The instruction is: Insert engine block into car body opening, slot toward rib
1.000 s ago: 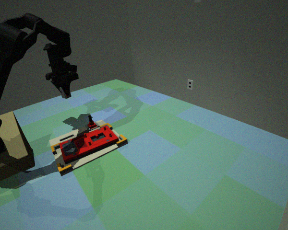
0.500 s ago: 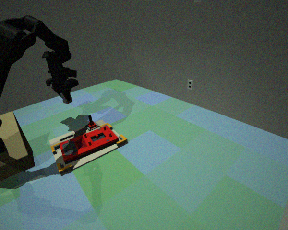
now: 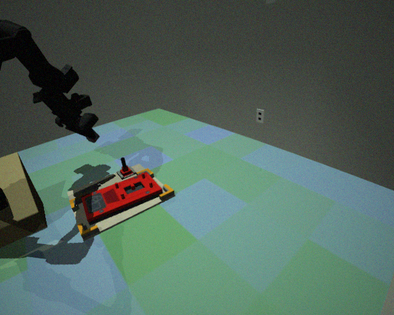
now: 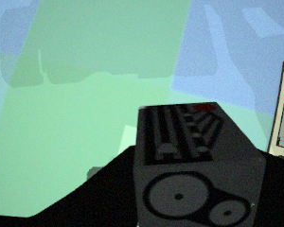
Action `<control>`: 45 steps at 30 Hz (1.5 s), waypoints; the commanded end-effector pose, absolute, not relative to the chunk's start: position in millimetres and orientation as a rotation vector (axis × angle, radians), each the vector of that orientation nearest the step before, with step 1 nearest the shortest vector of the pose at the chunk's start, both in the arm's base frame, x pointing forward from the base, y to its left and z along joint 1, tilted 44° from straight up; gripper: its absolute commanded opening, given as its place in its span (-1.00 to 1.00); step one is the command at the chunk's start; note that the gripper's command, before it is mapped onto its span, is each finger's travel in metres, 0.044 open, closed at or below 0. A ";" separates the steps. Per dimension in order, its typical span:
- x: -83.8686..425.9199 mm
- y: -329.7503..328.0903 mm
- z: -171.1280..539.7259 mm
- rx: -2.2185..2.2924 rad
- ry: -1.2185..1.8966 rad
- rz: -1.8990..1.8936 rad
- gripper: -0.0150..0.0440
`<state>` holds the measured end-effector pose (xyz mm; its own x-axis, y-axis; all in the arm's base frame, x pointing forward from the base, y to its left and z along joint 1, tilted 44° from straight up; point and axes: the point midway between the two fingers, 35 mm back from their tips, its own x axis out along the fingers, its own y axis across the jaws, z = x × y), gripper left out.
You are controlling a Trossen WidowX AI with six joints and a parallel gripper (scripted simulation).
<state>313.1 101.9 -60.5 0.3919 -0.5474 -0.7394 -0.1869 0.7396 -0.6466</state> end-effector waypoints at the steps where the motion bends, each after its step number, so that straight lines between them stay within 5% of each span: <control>1: 310.7 101.3 -59.3 -0.752 1.068 -0.217 -0.49; 45: 295.5 29.4 -132.9 -0.765 0.937 -0.178 -0.49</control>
